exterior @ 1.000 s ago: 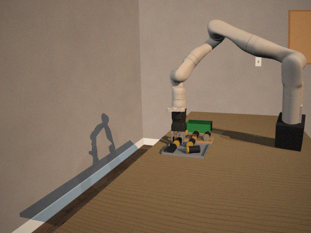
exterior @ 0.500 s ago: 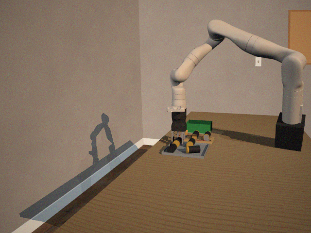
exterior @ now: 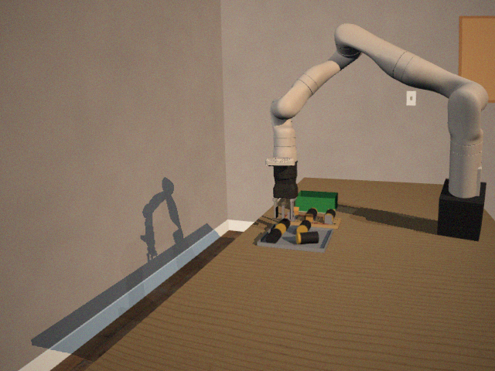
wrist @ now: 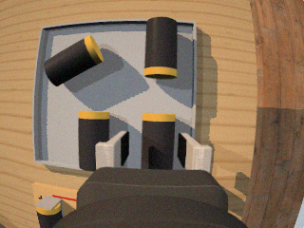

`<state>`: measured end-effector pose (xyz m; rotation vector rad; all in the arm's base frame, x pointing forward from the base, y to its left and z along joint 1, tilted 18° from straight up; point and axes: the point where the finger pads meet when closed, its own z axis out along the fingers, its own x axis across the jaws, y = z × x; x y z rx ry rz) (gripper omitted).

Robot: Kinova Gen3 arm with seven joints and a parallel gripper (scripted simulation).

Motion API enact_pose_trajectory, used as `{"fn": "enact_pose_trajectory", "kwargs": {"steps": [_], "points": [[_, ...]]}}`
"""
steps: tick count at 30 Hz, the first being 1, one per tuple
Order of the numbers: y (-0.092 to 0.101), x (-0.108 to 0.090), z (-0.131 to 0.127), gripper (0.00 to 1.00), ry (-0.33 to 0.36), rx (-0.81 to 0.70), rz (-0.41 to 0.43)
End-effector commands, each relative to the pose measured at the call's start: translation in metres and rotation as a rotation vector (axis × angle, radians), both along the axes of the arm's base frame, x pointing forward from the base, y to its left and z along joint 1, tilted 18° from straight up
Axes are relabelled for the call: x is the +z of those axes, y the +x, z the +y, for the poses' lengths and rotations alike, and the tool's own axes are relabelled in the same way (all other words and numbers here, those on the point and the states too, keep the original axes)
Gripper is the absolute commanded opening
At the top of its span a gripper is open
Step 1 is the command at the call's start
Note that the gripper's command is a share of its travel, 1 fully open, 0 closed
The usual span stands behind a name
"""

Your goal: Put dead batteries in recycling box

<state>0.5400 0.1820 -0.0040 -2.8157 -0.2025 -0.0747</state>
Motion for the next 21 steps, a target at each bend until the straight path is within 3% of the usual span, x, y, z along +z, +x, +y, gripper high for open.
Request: {"fn": "enact_pose_trajectory", "kwargs": {"steps": [1,16,21], "points": [[0.005,0.015,-0.008,0.9,-0.003,-0.008,-0.013],[0.004,0.03,-0.013,0.9,-0.003,-0.008,-0.013],[0.002,0.078,-0.029,0.9,-0.003,-0.008,-0.013]]}}
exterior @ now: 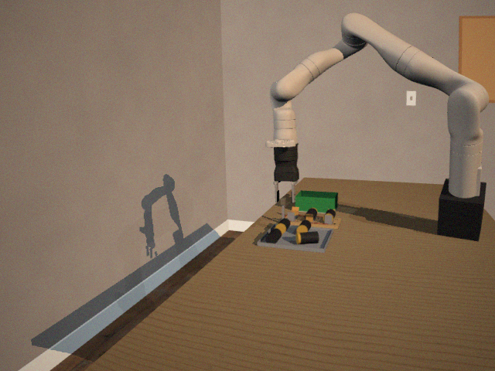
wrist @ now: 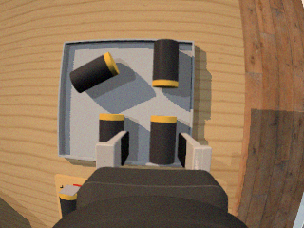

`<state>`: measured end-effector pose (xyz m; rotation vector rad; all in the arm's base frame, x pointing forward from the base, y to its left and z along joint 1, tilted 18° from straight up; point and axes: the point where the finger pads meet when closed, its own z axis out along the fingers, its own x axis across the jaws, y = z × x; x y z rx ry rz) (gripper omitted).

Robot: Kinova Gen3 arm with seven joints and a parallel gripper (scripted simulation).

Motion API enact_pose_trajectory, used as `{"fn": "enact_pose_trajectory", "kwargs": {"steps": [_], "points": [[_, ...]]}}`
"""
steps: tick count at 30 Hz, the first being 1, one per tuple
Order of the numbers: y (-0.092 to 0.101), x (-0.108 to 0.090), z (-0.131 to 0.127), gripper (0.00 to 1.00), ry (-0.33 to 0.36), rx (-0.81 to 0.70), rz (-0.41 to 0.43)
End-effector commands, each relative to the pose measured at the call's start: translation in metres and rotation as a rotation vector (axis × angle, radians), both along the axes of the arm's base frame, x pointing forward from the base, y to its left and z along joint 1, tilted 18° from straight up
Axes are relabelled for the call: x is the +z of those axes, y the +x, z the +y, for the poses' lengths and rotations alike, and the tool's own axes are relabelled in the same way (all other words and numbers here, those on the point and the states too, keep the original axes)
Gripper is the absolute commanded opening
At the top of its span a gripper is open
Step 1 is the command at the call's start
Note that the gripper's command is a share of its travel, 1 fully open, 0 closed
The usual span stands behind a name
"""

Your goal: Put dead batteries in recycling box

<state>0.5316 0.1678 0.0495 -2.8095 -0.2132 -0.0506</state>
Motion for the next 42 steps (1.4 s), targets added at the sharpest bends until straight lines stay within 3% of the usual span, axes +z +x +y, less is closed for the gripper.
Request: {"fn": "enact_pose_trajectory", "kwargs": {"steps": [1,13,25,42], "points": [[0.01,0.031,-0.017,0.9,-0.008,-0.019,-0.029],[0.004,0.034,-0.019,0.9,-0.008,-0.019,-0.029],[-0.05,0.029,-0.026,0.9,-0.008,-0.019,-0.029],[-0.06,0.028,-0.027,0.9,-0.007,-0.019,-0.029]]}}
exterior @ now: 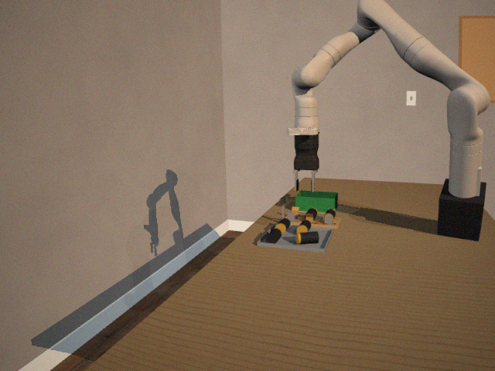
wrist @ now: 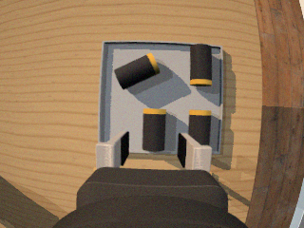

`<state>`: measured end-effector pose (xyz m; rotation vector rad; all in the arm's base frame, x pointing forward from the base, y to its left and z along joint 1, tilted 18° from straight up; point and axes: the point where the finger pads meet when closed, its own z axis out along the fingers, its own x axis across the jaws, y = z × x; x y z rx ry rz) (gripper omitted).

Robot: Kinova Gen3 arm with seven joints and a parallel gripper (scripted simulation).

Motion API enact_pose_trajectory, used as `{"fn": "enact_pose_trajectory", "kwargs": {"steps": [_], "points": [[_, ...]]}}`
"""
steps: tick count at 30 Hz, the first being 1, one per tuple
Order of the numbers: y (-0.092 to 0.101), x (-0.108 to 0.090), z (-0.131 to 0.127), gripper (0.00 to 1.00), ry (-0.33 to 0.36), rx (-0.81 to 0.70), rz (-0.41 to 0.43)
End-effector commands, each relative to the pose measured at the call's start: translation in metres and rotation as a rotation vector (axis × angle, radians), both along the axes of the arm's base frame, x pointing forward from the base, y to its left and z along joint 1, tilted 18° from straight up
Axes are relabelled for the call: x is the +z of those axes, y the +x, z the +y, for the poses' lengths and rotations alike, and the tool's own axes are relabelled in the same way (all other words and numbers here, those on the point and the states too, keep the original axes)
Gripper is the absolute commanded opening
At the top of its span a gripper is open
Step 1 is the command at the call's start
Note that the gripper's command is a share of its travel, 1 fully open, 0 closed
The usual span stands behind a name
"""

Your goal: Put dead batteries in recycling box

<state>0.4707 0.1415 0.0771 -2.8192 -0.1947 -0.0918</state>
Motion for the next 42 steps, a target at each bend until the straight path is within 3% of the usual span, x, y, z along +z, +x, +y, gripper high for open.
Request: {"fn": "enact_pose_trajectory", "kwargs": {"steps": [1,19,30,42], "points": [[0.001,0.001,0.0,0.9,0.0,-0.001,-0.002],[0.001,-0.003,0.001,0.9,0.0,-0.003,-0.001],[0.004,-0.078,0.025,0.9,0.0,-0.003,-0.001],[0.004,-0.081,0.026,0.9,0.0,-0.003,-0.001]]}}
